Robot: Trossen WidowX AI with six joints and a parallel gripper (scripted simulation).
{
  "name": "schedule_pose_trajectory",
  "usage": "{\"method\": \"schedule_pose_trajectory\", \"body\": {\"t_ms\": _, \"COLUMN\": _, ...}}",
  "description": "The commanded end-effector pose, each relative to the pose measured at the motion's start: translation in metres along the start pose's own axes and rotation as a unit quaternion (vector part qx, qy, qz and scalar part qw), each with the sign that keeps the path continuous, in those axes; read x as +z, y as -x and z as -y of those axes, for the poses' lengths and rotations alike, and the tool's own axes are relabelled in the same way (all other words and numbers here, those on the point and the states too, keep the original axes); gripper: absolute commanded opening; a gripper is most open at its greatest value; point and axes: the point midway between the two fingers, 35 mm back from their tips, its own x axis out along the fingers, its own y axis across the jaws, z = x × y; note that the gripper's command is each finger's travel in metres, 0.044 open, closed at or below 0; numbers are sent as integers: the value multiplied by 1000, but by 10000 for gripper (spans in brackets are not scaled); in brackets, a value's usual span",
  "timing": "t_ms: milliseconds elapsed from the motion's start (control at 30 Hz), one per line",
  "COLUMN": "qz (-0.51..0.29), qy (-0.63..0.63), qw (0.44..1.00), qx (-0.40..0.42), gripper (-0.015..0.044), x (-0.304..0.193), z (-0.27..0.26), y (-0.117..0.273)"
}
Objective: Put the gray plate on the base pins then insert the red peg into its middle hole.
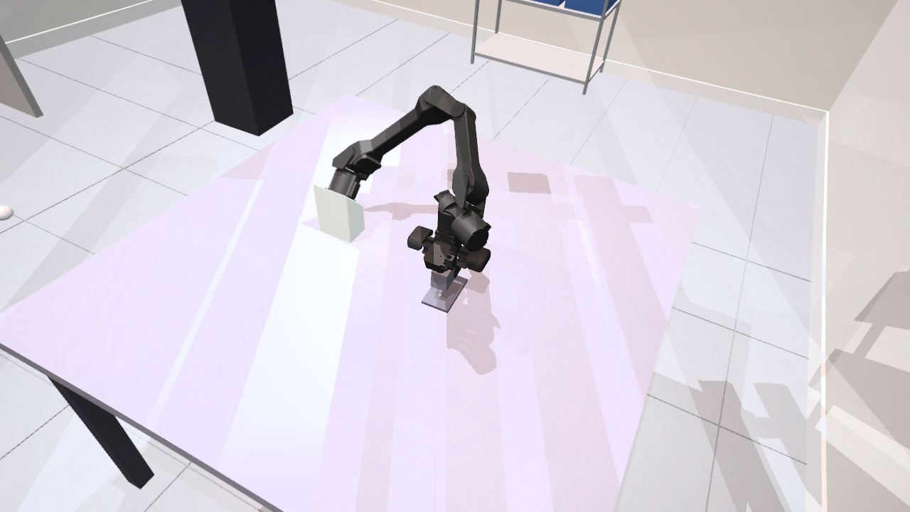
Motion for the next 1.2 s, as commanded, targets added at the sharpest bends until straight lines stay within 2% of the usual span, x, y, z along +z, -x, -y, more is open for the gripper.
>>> {"method": "schedule_pose_trajectory", "body": {"t_ms": 0, "qz": 2, "qy": 0, "qw": 1000, "qx": -1, "gripper": 0, "x": 2, "z": 1, "y": 0}}
{"method": "schedule_pose_trajectory", "body": {"t_ms": 500, "qz": 2, "qy": 0, "qw": 1000, "qx": -1, "gripper": 0, "x": 3, "z": 2, "y": -1}}
{"method": "schedule_pose_trajectory", "body": {"t_ms": 1167, "qz": 1, "qy": 0, "qw": 1000, "qx": -1, "gripper": 0, "x": 3, "z": 2, "y": -27}}
